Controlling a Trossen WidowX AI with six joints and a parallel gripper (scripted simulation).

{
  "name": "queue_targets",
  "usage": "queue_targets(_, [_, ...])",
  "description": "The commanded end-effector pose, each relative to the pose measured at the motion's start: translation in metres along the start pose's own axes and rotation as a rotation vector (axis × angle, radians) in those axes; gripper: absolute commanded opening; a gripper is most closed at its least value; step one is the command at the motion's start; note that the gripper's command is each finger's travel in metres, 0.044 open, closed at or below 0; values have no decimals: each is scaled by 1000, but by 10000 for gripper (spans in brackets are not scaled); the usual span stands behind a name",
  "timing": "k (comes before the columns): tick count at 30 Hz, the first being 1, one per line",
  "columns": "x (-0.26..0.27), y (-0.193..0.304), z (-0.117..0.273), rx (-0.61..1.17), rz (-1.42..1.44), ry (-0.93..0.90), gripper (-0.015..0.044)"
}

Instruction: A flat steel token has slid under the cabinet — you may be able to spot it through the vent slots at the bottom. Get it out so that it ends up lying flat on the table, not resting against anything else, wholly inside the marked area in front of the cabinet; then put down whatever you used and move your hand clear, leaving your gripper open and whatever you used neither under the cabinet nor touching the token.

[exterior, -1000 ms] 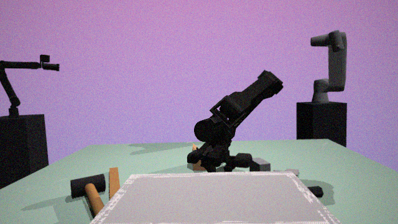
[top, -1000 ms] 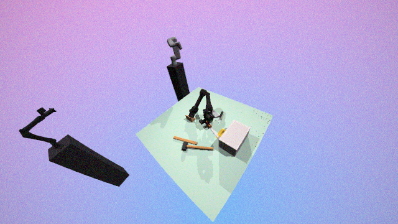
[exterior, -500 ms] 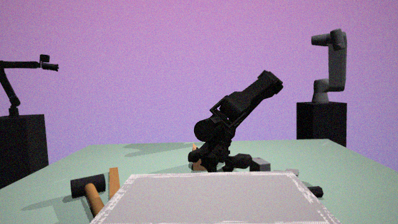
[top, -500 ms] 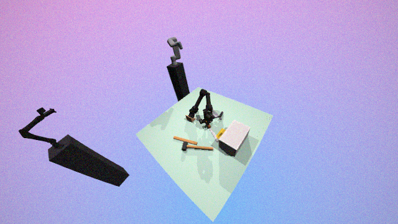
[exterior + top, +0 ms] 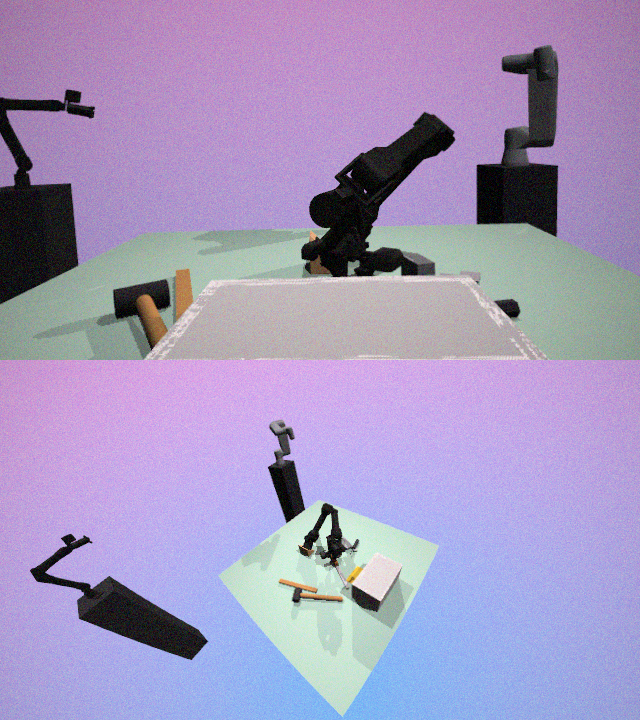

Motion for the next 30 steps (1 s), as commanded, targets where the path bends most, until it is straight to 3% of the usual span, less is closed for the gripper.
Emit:
queue_targets(1, [-4, -4, 1, -1, -16, 2, 0])
queue_targets(30, [-22, -24, 1, -2, -33, 3, 0])
Point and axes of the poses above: the point midway between the two fingers, 35 mm back from their tips, its own z axis back along the fingers, its own x axis across the jaws, y = z × x, the point moved 1 cm from there along z, back along the fingers, and after that the axes turned 9 degrees about z, right-handed, at the moved point
